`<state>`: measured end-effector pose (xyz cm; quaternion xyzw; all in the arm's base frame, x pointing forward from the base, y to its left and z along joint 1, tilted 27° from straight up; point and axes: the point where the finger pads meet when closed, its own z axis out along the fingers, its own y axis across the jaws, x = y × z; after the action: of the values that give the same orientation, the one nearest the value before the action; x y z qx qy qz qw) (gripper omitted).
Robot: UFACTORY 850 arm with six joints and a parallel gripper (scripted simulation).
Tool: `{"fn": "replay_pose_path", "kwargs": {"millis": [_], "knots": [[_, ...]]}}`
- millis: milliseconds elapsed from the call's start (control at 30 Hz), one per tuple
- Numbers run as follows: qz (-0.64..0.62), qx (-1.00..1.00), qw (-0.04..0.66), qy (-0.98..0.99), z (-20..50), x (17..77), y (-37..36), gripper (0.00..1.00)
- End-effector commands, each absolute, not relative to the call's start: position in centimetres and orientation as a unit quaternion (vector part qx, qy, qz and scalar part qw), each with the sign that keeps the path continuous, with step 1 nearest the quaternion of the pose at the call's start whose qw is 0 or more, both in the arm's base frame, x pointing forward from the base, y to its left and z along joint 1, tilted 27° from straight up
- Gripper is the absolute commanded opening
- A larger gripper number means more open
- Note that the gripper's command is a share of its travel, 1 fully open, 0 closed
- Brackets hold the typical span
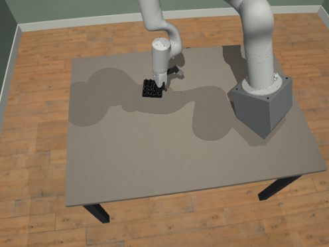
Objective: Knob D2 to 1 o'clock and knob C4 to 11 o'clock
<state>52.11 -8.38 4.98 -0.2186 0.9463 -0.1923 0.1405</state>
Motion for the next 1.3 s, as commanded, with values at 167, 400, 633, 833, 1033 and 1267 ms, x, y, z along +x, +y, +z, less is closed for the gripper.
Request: {"fn": "replay_pose_path", "kwargs": {"millis": [167, 400, 633, 833, 1033, 1267], "knots": [[-0.206, -0.307, 0.117, 0.922, 5.04, 52.16, -8.37, 0.08], [-0.216, -0.392, 0.098, 0.889, 5.04, 52.16, -8.37, 0.08], [-0.222, -0.451, 0.083, 0.861, 5.04, 52.16, -8.37, 0.08], [-0.227, -0.515, 0.066, 0.824, 5.04, 52.16, -8.37, 0.08], [-0.231, -0.571, 0.050, 0.786, 5.04, 52.16, -8.37, 0.08], [-0.234, -0.610, 0.038, 0.756, 5.04, 52.16, -8.37, 0.08]]}}
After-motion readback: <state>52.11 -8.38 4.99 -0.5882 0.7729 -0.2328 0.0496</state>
